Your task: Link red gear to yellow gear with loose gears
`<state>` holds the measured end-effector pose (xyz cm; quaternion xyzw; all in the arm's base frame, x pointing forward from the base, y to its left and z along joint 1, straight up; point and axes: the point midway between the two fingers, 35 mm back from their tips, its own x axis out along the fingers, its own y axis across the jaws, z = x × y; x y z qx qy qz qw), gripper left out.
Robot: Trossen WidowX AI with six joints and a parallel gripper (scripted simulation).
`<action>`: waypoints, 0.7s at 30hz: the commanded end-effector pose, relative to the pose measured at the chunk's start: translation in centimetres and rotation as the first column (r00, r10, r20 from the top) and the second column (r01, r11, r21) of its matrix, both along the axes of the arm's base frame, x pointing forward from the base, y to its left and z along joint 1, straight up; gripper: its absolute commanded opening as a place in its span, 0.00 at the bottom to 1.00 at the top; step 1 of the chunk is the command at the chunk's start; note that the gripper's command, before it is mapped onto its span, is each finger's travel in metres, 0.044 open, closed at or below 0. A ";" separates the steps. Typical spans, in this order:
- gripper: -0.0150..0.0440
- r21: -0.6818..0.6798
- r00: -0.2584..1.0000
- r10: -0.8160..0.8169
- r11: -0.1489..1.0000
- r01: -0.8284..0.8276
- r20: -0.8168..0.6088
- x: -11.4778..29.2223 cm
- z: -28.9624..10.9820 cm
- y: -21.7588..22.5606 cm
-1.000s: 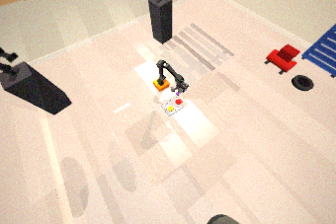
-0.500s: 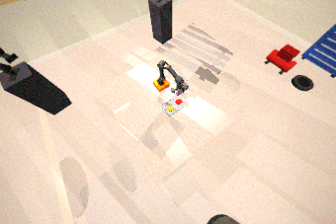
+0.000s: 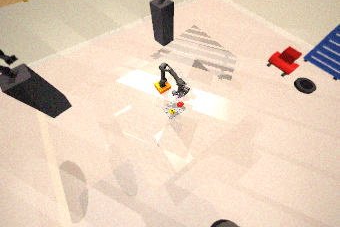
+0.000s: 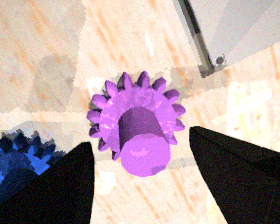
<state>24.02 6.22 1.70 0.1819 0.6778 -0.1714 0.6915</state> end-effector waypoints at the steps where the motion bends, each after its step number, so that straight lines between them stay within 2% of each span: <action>1: 0.47 -0.002 1.000 -0.004 1.000 0.004 0.002 0.0 0.0 0.0; 3: 0.38 -0.002 1.000 -0.004 1.000 0.004 0.002 0.0 0.0 0.0; 9: 0.31 -0.002 1.000 -0.004 1.000 0.004 0.002 0.0 0.0 0.0; 10: 0.26 -0.002 1.000 -0.004 1.000 0.004 0.002 0.0 0.0 0.0; 21: 0.25 -0.002 1.000 -0.004 1.000 0.004 0.002 0.4 1.1 0.1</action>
